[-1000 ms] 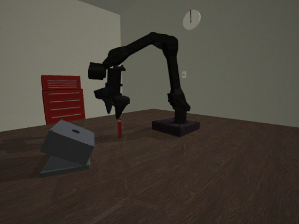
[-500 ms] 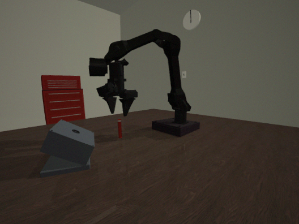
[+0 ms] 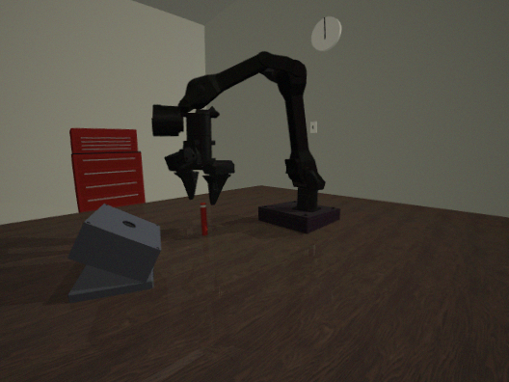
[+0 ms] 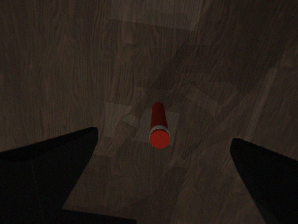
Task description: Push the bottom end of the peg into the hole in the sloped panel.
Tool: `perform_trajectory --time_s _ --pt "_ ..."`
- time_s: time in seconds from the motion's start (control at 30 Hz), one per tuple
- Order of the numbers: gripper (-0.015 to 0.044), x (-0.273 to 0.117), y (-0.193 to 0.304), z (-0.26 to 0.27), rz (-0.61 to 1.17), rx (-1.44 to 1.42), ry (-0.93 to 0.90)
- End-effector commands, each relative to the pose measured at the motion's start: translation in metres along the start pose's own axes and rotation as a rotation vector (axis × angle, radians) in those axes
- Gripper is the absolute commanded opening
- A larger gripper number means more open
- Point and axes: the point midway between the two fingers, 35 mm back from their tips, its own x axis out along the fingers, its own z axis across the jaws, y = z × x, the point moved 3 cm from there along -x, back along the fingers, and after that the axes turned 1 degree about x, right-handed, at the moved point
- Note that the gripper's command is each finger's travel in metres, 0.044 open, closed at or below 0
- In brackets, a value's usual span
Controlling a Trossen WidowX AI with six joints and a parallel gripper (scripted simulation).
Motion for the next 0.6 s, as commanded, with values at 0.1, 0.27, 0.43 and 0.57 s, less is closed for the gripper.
perform_trajectory --time_s 0.1,0.27,0.43,0.57 --pt "0.044 0.016 0.0 0.001 0.01 -0.004 -0.01" --pt "0.044 0.024 0.001 0.001 0.01 -0.004 -0.01" --pt "0.044 0.033 0.001 0.001 0.01 -0.004 -0.01" --pt "0.044 0.039 0.002 0.002 0.01 -0.004 -0.01"
